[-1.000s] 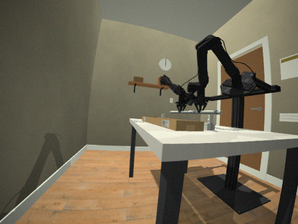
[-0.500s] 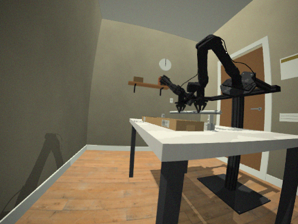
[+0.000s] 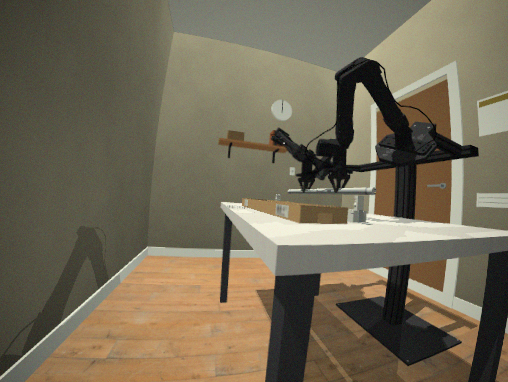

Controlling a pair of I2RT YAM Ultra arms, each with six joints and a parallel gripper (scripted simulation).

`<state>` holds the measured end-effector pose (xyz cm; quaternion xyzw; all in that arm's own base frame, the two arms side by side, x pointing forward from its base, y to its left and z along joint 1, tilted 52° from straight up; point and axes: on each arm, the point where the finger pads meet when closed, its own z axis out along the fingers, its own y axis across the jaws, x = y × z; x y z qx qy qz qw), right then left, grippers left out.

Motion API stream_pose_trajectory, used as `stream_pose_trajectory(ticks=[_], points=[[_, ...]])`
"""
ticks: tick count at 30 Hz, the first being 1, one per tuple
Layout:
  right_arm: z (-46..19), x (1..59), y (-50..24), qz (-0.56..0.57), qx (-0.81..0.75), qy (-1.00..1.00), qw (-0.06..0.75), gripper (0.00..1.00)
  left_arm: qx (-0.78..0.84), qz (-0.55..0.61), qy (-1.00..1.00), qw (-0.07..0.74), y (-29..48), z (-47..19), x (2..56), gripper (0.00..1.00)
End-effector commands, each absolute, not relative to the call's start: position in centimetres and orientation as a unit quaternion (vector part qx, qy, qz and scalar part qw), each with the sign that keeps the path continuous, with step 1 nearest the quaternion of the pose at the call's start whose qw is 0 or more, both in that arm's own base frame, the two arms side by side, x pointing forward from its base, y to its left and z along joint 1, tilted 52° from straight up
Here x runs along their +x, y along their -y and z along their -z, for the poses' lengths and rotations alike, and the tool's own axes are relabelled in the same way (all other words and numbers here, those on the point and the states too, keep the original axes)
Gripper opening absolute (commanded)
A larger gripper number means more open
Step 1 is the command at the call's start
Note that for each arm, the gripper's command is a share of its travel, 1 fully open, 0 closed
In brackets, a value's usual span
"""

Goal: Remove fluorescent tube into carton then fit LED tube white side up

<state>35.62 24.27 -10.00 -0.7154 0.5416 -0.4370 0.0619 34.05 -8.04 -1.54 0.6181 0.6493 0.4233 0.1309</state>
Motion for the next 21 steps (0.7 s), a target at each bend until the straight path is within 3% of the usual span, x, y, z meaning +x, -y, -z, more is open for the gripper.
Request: stream_pose_trajectory(ticks=[1, 21], points=[[10.2, 35.0, -25.8, 0.42, -0.732, -0.533, 0.064, 0.11, 0.628, -0.409, -0.644, 0.155, 9.9, 0.7, 34.8, 0.11], [9.3, 36.5, -27.3, 0.42, -0.723, -0.542, 0.086, 0.11, 0.622, -0.41, -0.646, 0.164, 10.2, -0.5, 36.1, 0.11]])
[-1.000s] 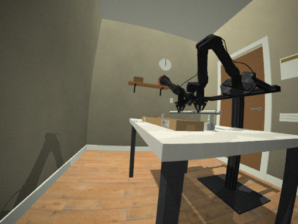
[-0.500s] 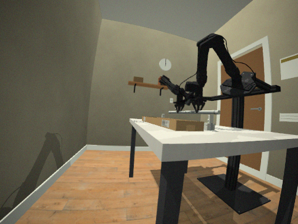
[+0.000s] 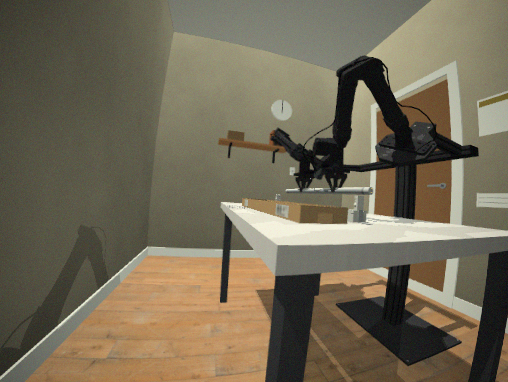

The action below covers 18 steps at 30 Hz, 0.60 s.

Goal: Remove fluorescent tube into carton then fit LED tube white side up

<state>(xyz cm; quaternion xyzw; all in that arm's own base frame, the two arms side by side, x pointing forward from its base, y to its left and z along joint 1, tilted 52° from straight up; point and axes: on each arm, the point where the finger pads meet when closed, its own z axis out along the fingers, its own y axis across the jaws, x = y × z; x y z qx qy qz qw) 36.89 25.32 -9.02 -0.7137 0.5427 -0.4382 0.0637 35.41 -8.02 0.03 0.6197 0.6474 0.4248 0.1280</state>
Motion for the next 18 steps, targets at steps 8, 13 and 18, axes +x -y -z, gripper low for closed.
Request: stream_pose_trajectory(ticks=[8, 13, 18], points=[[9.2, 36.5, -26.7, 0.42, -0.727, -0.539, 0.07, 0.11, 0.621, -0.41, -0.645, 0.17, 10.5, -1.0, 36.4, 0.11], [9.5, 36.8, -26.8, 0.42, -0.722, -0.544, 0.077, 0.11, 0.618, -0.411, -0.646, 0.176, 10.6, -1.5, 36.6, 0.11], [10.4, 36.6, -25.9, 0.419, -0.73, -0.537, 0.05, 0.11, 0.628, -0.411, -0.641, 0.164, 10.3, -1.5, 36.5, 0.11]])
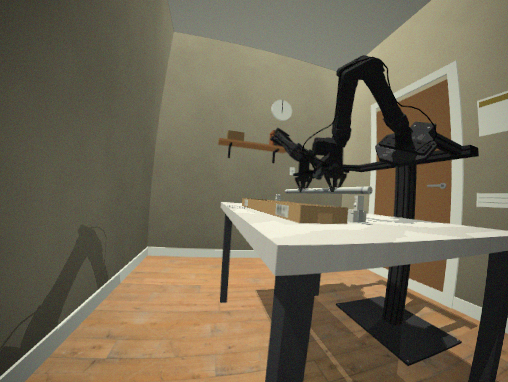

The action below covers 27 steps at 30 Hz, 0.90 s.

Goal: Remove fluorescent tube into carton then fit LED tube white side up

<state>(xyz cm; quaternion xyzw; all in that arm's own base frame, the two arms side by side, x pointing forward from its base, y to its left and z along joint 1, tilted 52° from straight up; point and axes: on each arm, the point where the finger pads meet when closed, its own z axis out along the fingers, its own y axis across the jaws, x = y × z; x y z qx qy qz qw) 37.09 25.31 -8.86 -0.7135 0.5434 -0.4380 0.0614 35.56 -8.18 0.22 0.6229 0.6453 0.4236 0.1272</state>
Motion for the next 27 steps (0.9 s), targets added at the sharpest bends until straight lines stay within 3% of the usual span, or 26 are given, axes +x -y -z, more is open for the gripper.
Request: stream_pose_trajectory(ticks=[1, 27], points=[[10.3, 36.6, -26.0, 0.419, -0.731, -0.536, 0.05, 0.11, 0.628, -0.41, -0.64, 0.163, 10.2, -1.6, 36.5, 0.11], [9.1, 37.7, -28.0, 0.419, -0.73, -0.536, 0.065, 0.11, 0.623, -0.412, -0.643, 0.167, 10.2, -3.3, 38.1, 0.11]])
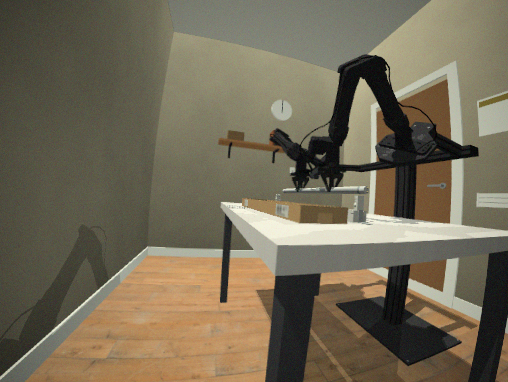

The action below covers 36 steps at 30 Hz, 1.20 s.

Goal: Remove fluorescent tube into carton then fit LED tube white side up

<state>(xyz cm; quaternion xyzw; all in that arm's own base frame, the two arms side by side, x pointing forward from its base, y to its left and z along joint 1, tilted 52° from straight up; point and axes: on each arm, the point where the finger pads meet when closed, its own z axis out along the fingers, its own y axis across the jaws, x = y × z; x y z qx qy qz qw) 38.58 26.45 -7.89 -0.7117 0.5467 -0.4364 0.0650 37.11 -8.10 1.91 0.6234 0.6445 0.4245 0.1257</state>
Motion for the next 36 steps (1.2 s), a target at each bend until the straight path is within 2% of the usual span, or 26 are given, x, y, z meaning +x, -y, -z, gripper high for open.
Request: stream_pose_trajectory(ticks=[1, 7, 12, 36], points=[[9.1, 37.7, -28.0, 0.419, -0.73, -0.536, 0.065, 0.11, 0.623, -0.412, -0.643, 0.167, 10.2, -3.3, 38.1, 0.11], [8.4, 38.3, -28.8, 0.419, -0.722, -0.544, 0.087, 0.11, 0.627, -0.41, -0.643, 0.16, 10.3, -2.4, 38.0, 0.11], [9.2, 38.1, -27.2, 0.419, -0.727, -0.541, 0.056, 0.11, 0.626, -0.41, -0.642, 0.166, 10.5, -3.0, 38.3, 0.11], [8.4, 38.8, -28.9, 0.419, -0.727, -0.539, 0.069, 0.11, 0.626, -0.412, -0.641, 0.167, 10.5, -4.2, 39.2, 0.11]])
